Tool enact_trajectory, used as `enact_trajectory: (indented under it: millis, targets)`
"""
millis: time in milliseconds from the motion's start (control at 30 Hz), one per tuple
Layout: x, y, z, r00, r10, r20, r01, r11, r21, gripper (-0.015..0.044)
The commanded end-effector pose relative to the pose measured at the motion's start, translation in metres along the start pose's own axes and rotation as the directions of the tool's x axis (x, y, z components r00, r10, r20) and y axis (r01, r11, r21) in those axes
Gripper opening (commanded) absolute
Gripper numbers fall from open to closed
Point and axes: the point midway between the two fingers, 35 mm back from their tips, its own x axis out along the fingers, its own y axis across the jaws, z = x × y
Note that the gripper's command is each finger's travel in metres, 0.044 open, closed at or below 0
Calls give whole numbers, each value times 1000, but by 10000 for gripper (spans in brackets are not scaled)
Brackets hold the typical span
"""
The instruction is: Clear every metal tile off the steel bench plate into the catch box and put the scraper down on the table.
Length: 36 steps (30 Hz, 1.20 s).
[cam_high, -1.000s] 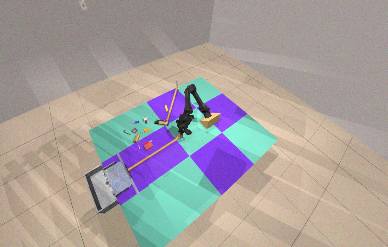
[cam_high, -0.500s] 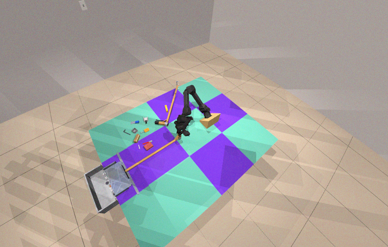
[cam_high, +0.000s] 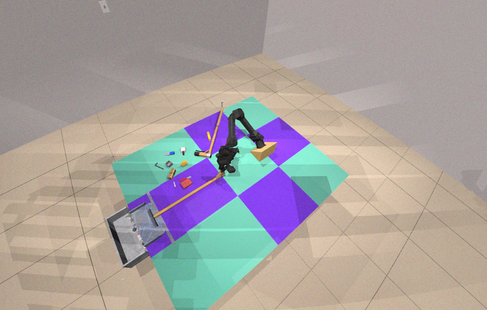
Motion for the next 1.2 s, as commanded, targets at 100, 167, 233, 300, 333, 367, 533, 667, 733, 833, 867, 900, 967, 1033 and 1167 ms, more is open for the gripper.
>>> enact_trajectory:
  millis: [100, 167, 233, 300, 333, 367, 533, 667, 733, 833, 867, 900, 967, 1033, 1167]
  targets:
    - [6, 3, 13, 1000, 3, 11, -3, 1000, 1, 0]
    - [6, 3, 14, 1000, 3, 11, -3, 1000, 1, 0]
    - [7, 3, 16, 1000, 3, 11, -3, 1000, 1, 0]
    - [9, 3, 19, 1000, 3, 11, -3, 1000, 1, 0]
    - [10, 3, 20, 1000, 3, 11, -3, 1000, 1, 0]
    - [11, 3, 22, 1000, 3, 11, -3, 1000, 1, 0]
    - [15, 4, 29, 1000, 3, 12, -3, 1000, 2, 0]
    - [19, 4, 34, 1000, 3, 12, -3, 1000, 2, 0]
    - [20, 4, 37, 1000, 3, 12, -3, 1000, 2, 0]
    - [23, 4, 41, 1000, 3, 12, -3, 1000, 2, 0]
    - [24, 4, 43, 1000, 3, 12, -3, 1000, 2, 0]
    - [25, 4, 44, 1000, 3, 12, -3, 1000, 2, 0]
    - [27, 4, 47, 1000, 2, 12, -2, 1000, 3, 0]
    - [28, 4, 49, 1000, 2, 12, -2, 1000, 3, 0]
    - [32, 4, 55, 1000, 2, 13, -2, 1000, 3, 0]
